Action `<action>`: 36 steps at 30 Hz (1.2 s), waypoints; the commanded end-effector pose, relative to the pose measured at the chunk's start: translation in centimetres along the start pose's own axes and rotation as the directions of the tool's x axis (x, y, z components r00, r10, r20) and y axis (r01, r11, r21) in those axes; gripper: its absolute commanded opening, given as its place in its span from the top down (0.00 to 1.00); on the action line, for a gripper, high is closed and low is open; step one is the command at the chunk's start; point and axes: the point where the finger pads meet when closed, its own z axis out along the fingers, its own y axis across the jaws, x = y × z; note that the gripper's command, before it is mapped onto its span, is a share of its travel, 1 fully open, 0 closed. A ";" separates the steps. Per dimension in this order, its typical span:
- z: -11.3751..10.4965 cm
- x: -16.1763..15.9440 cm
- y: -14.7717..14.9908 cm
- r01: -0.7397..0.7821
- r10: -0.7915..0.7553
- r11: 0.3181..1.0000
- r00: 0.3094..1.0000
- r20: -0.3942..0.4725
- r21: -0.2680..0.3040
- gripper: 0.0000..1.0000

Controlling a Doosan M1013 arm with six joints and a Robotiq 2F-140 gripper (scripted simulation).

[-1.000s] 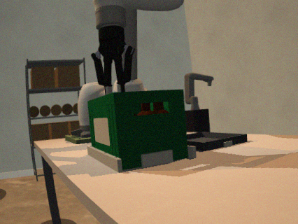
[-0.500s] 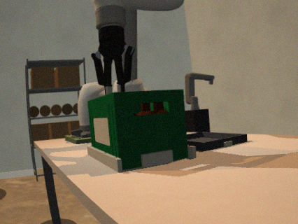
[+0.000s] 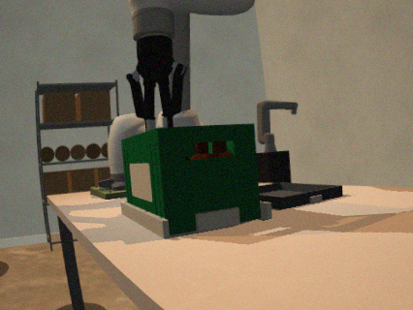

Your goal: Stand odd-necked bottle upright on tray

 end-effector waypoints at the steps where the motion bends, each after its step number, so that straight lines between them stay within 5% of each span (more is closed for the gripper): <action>1: 0.0 0.0 0.0 0.000 0.000 1.000 1.000 0.000 0.000 1.00; 30: 0.0 0.0 0.0 0.000 0.000 1.000 1.000 0.000 0.000 1.00; 31: 0.0 0.0 0.0 0.000 0.000 1.000 1.000 0.000 0.000 0.62; 36: 0.0 0.0 0.0 0.000 0.000 1.000 1.000 0.000 0.000 0.62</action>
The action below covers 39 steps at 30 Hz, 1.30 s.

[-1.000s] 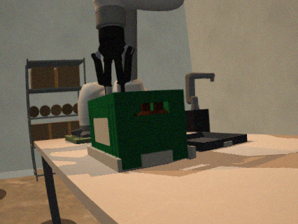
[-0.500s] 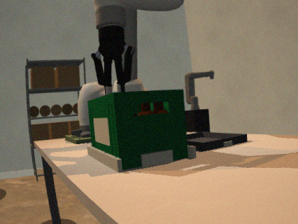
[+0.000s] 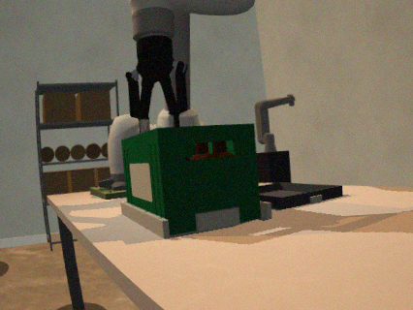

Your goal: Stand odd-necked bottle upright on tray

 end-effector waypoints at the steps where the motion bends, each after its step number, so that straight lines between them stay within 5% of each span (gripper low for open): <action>1: 0.0 0.0 0.0 0.000 0.000 1.000 1.000 0.000 0.000 0.62; 39: -0.5 0.0 0.0 0.000 0.000 1.000 1.000 0.000 0.000 0.62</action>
